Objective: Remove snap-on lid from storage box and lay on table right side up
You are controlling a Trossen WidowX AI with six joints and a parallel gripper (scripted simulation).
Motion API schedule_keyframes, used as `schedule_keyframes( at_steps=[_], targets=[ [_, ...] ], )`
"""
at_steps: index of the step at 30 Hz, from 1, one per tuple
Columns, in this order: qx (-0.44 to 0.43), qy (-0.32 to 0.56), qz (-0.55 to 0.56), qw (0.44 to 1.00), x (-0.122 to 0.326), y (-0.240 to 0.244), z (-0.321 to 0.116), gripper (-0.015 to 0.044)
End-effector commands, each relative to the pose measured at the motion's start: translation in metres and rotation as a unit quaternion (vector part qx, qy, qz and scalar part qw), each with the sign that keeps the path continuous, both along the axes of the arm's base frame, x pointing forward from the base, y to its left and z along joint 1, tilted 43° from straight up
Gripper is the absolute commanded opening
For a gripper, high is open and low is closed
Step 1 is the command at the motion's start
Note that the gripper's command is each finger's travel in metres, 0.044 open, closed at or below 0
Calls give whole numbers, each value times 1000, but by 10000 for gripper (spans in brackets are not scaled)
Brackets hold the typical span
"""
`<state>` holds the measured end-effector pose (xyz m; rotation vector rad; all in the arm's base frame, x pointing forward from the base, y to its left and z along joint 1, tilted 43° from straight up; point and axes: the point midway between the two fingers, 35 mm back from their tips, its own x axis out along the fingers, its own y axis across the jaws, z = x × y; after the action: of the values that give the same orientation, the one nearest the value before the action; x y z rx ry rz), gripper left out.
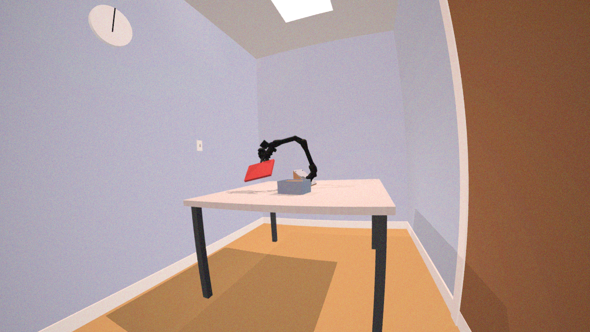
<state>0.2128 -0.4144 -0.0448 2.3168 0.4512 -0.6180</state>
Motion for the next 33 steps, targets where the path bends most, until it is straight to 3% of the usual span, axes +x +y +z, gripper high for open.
schedule_keyframes(
  at_steps=[1,33],
  targets=[
    [-2,-5,-1,1000,1,2,-2,0],
    [-2,-5,-1,1000,6,19,-22,0]
  ],
)
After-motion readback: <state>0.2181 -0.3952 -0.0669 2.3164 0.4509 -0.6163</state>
